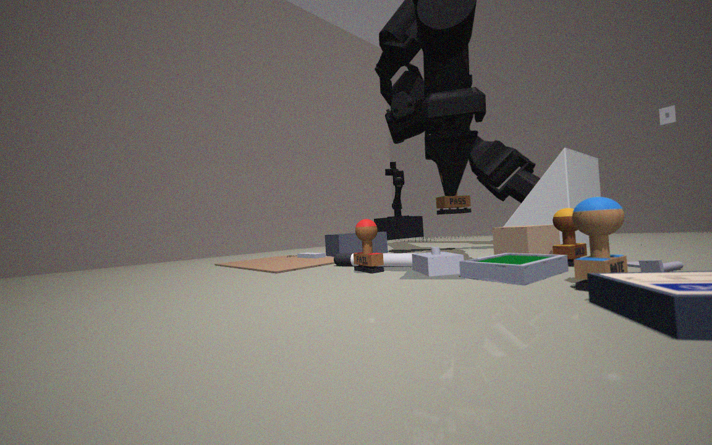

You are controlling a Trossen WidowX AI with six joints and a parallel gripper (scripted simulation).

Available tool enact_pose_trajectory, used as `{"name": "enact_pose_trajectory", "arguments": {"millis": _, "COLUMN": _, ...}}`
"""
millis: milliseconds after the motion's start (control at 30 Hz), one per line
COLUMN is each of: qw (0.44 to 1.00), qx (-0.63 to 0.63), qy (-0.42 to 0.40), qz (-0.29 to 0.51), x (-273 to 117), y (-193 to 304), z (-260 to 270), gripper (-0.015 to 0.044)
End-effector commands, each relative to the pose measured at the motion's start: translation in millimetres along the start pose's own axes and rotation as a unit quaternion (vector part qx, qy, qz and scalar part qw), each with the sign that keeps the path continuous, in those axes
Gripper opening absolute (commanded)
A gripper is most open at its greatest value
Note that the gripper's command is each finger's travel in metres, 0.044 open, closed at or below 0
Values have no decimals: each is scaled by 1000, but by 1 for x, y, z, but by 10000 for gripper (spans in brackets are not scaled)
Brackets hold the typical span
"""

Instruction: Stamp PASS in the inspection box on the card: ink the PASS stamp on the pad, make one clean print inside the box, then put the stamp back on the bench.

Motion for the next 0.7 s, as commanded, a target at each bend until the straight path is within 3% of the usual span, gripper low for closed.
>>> {"name": "enact_pose_trajectory", "arguments": {"millis": 0, "qw": 1000, "qx": 3, "qy": -2, "qz": 1, "x": 4, "y": 0, "z": 2, "gripper": 0}}
{"name": "enact_pose_trajectory", "arguments": {"millis": 667, "qw": 1000, "qx": 3, "qy": -3, "qz": 1, "x": 37, "y": 0, "z": 3, "gripper": 0}}
Point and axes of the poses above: the point midway between the two fingers, 35 mm back from their tips, its own x axis out along the fingers, its own z axis across the jaws, y = z × x, the point moved 2 cm from there along -x, back along the fingers, and after that the axes turned 4 degrees about x, right-handed, at the moved point
